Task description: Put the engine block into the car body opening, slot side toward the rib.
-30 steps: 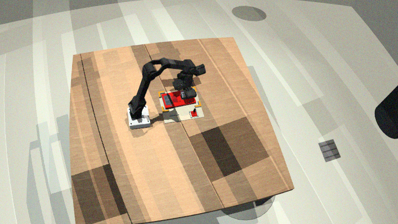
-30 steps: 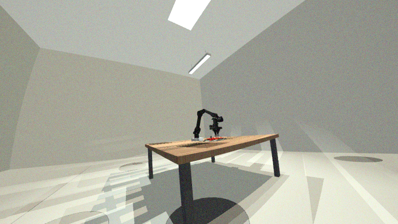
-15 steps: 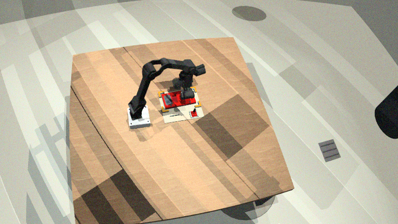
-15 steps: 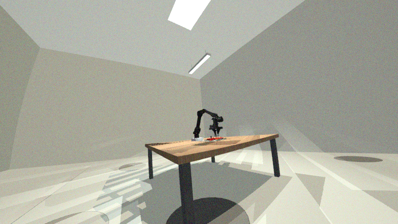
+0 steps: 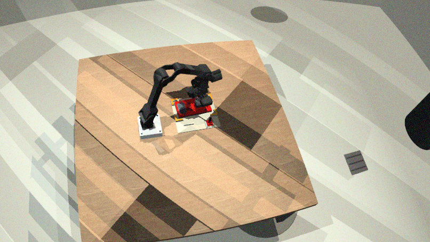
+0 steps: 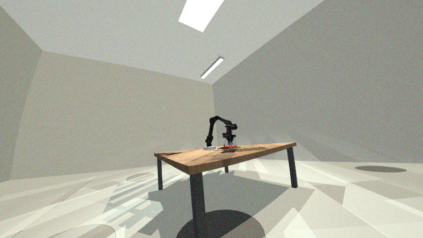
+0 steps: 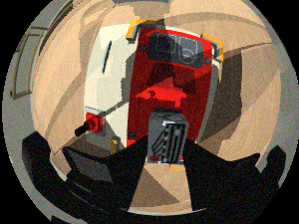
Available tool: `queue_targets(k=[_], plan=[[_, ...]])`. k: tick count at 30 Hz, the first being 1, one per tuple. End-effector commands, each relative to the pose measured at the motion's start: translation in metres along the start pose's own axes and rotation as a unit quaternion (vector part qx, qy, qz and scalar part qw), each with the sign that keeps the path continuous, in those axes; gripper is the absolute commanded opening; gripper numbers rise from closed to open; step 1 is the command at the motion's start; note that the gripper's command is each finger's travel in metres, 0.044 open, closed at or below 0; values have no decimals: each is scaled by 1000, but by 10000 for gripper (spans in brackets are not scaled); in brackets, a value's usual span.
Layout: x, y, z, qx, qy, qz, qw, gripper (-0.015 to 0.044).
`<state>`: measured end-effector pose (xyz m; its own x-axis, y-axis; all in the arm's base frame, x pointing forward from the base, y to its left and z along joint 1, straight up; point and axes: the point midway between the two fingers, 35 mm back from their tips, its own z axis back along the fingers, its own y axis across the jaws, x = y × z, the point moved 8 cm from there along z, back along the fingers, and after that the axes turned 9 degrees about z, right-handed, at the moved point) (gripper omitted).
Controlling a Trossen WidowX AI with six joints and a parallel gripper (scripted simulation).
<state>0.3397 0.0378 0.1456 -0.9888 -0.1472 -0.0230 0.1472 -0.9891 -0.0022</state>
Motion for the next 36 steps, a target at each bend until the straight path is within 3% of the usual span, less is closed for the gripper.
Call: queue_targets(k=[1,20,36], plan=[[-1,0,1,0,2,25,1000,158],[0,0,1,-1,2,-109,994,158],[0,0,1,-1,2,-8,1000,158]])
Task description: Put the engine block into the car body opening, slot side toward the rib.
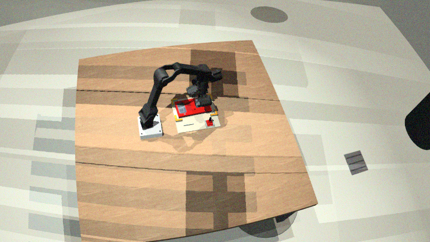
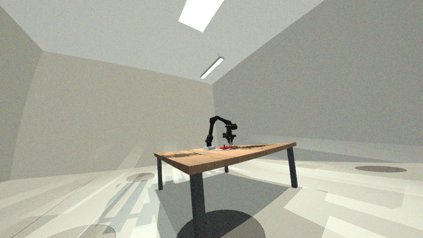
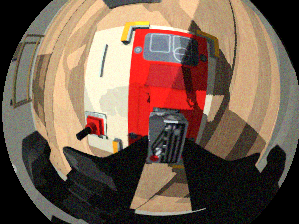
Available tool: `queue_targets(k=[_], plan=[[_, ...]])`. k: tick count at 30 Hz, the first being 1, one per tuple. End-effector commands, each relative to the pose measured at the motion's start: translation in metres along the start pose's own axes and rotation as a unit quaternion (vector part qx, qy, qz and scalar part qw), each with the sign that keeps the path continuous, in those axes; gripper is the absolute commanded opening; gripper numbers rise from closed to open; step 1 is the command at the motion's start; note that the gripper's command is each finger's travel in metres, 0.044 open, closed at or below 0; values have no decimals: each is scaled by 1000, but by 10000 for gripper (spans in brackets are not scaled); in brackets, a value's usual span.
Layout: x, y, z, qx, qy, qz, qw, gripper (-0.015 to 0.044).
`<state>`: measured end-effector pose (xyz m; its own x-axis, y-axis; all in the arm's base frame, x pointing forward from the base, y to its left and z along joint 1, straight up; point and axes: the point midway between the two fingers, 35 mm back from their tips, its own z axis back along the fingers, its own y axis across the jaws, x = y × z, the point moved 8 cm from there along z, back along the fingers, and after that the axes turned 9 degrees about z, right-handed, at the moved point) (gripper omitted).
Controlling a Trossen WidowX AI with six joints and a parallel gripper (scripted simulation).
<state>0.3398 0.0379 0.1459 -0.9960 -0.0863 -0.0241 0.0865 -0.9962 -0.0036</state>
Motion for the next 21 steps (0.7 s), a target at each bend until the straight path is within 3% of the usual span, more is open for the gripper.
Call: queue_targets(k=[1,15,21], plan=[[0,0,0,-1,1,32,999,158],[0,0,-2,-1,1,-51,999,158],[0,0,-3,-1,1,-23,1000,158]])
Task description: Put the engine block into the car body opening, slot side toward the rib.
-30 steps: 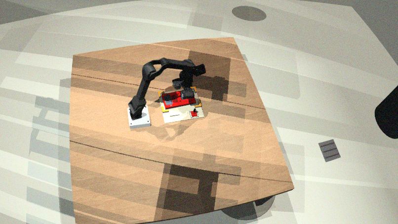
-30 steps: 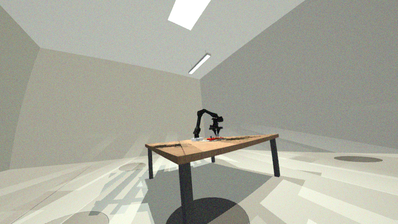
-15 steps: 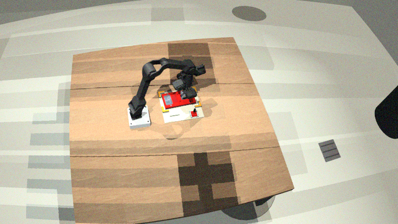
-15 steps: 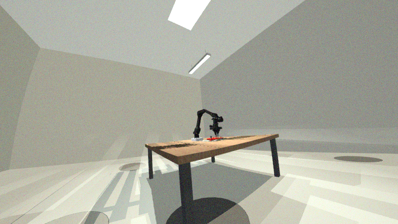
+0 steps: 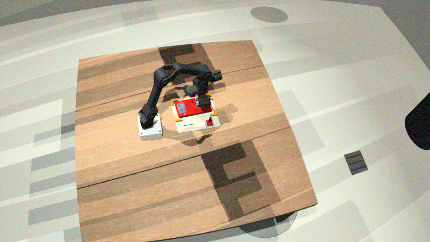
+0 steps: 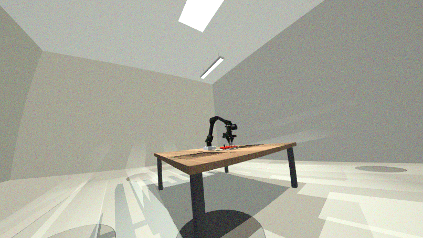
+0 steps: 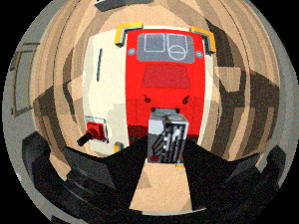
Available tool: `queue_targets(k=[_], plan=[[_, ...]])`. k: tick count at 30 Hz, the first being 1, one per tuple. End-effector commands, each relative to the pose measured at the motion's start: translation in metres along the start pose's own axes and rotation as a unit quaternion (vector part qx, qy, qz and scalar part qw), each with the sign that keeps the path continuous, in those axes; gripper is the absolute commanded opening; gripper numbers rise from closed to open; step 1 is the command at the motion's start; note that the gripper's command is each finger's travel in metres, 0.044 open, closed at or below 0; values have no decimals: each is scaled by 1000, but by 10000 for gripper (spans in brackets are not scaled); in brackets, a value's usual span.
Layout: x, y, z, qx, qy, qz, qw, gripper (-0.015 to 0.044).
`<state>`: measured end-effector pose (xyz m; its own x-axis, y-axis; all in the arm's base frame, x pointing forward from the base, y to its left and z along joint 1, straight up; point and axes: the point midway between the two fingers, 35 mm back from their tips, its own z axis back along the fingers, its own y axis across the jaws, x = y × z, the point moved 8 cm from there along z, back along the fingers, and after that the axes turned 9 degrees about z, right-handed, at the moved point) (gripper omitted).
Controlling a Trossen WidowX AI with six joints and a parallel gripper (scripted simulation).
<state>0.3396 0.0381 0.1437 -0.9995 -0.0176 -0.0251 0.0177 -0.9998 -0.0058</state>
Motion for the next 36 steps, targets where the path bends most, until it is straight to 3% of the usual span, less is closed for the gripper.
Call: queue_targets(k=[1,36], plan=[[0,0,-1,0,0,19,1000,158],[0,0,-6,0,0,25,1000,158]])
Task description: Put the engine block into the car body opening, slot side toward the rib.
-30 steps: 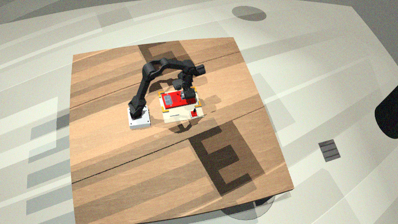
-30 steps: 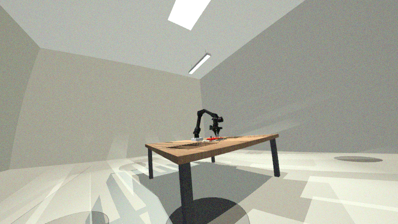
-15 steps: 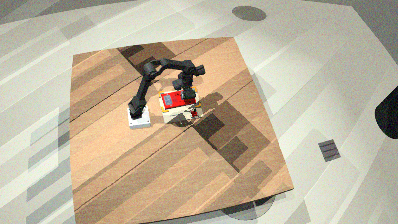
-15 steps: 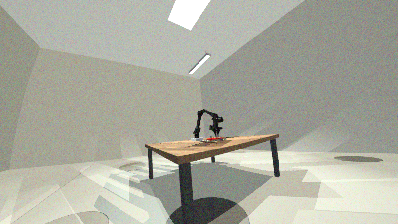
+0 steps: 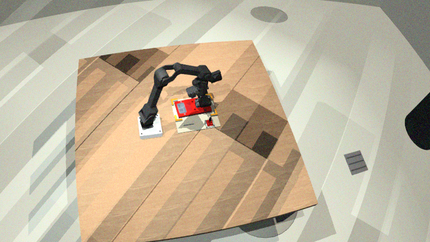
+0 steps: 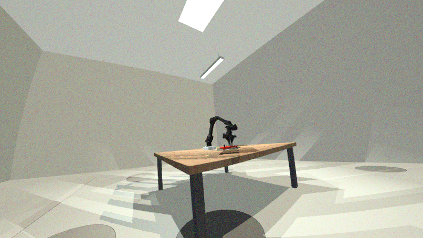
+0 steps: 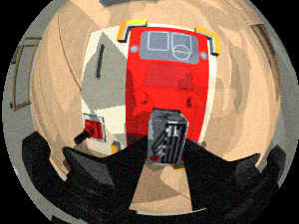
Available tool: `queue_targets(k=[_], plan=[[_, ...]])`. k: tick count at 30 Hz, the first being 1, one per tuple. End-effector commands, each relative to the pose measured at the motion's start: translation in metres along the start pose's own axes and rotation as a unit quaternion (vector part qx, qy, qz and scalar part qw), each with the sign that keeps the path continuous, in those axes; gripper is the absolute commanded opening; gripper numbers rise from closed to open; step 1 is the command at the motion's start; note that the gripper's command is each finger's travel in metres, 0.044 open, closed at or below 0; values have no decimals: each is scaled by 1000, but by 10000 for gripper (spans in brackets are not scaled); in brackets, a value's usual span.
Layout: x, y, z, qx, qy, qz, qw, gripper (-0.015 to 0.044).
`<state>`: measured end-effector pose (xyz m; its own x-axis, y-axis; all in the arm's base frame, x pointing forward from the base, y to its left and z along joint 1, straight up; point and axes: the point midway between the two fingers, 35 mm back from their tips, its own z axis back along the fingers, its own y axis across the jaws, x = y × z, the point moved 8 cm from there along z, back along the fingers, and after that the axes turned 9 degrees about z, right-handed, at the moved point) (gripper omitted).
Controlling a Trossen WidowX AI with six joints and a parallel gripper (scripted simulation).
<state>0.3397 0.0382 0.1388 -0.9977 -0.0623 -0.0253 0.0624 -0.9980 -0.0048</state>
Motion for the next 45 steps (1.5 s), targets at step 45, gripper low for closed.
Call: queue_targets(k=[45], plan=[[0,0,-7,0,0,-1,1000,158]])
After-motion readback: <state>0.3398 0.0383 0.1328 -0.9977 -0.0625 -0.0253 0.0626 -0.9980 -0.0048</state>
